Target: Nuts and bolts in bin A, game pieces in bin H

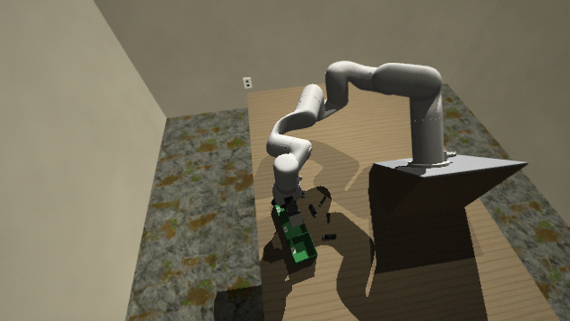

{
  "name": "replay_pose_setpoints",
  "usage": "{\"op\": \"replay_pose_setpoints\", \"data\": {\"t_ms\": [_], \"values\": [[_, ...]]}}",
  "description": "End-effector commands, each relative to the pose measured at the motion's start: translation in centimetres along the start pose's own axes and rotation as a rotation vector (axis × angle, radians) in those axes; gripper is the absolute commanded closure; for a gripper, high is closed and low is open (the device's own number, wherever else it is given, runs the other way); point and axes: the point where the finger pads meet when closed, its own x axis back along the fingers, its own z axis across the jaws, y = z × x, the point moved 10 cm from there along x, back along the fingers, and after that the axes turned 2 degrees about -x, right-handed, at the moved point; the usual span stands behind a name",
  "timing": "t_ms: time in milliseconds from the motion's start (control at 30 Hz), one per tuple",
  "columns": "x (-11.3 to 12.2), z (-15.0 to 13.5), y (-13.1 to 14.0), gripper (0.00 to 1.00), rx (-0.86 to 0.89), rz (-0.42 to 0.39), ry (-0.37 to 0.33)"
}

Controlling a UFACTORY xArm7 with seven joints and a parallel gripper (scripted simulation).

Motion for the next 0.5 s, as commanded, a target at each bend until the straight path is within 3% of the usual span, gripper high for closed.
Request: {"op": "replay_pose_setpoints", "data": {"t_ms": [0, 467], "values": [[-0.57, 0.11, -0.05, 1.00, 0.000, 0.002, 0.005], [-1.31, 0.13, -0.05, 1.00, 0.000, 0.002, 0.005]]}}
